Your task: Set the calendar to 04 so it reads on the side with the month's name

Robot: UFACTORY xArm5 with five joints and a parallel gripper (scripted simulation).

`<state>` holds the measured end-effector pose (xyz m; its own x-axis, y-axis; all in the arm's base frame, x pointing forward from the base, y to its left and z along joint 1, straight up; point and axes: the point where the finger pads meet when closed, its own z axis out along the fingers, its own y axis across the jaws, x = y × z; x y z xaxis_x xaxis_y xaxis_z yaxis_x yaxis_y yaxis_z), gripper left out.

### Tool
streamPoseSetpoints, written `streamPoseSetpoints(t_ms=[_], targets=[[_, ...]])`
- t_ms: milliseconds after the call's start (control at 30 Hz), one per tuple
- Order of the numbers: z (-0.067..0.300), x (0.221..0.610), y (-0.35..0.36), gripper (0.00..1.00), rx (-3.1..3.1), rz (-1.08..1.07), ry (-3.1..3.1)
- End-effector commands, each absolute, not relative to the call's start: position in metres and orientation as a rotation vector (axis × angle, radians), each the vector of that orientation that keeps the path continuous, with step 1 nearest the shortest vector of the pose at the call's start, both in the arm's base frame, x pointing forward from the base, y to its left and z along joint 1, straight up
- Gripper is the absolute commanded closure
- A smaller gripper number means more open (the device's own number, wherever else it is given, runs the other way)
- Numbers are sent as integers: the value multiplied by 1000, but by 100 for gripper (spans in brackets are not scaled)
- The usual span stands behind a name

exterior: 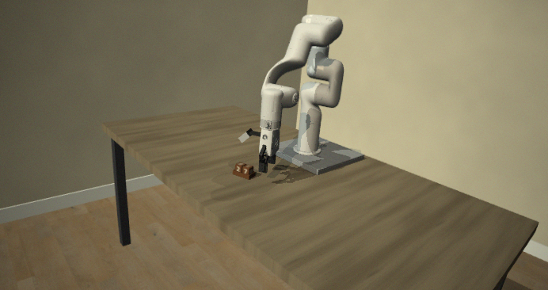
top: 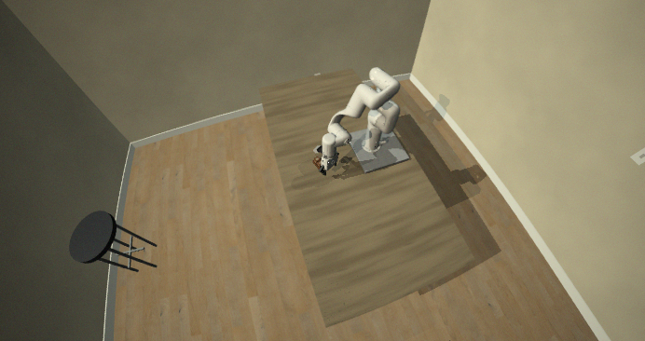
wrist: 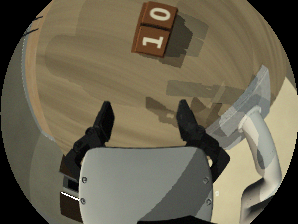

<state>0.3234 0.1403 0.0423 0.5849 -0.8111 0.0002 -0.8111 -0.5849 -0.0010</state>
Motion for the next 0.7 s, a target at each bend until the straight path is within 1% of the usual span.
streamPoseSetpoints(t_ms=[0, 333, 667], targets=[[40, 325, 141, 0, -2794, -3, 1430], [14, 325, 141, 0, -2794, -3, 1430], [13, 325, 141, 0, -2794, -3, 1430]])
